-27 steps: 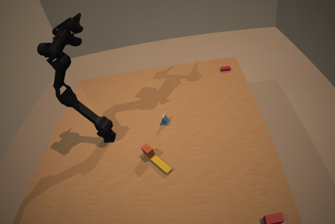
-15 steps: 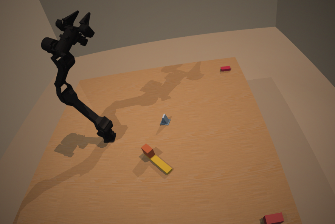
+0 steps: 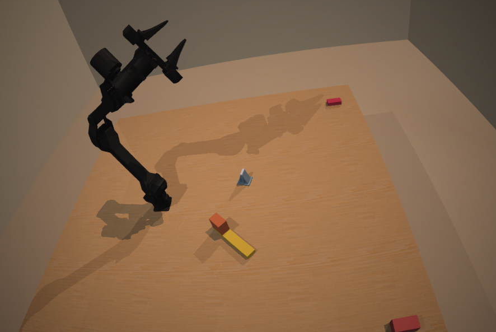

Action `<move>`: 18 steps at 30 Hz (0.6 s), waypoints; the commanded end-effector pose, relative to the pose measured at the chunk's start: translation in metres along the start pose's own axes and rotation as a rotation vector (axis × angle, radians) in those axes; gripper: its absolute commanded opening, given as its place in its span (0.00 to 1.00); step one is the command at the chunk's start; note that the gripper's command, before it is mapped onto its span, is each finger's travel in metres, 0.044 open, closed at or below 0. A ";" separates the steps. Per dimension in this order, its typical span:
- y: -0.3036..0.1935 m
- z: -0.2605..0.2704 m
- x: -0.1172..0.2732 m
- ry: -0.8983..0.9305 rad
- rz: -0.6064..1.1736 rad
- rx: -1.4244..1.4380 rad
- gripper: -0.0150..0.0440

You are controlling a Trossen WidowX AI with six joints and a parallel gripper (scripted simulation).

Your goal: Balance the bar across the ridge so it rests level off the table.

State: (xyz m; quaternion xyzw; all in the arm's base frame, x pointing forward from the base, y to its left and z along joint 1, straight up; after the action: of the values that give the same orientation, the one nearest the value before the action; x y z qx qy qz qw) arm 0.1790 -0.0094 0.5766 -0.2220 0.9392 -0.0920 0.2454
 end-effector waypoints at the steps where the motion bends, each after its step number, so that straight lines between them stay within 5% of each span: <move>1: -0.021 0.030 -0.009 0.091 0.088 -0.207 0.79; 18: -0.090 0.174 -0.003 0.476 0.644 -1.024 0.79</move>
State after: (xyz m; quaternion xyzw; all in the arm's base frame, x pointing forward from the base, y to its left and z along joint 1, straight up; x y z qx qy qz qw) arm 0.2923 -0.0866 0.4700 -0.0376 0.9376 0.3411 -0.0556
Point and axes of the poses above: the point midway between the two fingers, 35 mm back from their tips, its own x axis back along the fingers, its own z axis across the jaws, y = z × x, the point moved 7 cm from there along x, back along the fingers, and after that the axes turned 10 degrees about x, right-handed, at the moved point
